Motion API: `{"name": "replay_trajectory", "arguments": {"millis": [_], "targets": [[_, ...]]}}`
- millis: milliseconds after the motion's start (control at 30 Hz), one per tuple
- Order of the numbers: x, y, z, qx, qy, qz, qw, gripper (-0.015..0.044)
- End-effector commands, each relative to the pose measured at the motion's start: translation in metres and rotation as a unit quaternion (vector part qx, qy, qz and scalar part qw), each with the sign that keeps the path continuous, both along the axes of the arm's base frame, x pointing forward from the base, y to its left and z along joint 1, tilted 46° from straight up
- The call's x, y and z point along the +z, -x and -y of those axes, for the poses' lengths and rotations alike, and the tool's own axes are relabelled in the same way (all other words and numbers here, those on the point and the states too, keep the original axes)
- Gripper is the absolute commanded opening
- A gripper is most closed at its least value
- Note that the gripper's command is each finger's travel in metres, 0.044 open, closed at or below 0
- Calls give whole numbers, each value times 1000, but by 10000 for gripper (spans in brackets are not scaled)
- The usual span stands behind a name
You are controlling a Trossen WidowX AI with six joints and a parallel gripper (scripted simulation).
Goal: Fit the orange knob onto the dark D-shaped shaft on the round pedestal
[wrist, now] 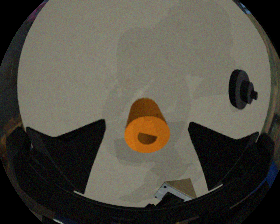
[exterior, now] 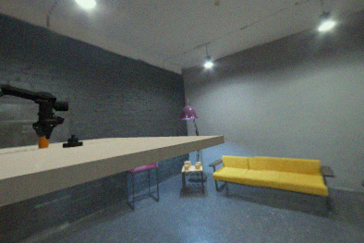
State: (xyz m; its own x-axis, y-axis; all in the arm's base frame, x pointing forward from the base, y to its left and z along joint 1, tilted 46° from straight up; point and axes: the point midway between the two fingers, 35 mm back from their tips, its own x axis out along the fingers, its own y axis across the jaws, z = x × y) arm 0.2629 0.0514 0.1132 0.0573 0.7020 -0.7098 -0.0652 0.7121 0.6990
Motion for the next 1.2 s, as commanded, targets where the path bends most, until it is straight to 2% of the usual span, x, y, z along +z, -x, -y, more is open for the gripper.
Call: {"name": "replay_trajectory", "arguments": {"millis": [0,633,1000,1167], "targets": [[-6,1,-7,-1,-3,-2,1000,440],[-24,1,-27,-1,-6,-2,1000,440],[-24,1,-27,-1,-6,-2,1000,151],[-24,1,-27,-1,-6,-2,1000,118]]}}
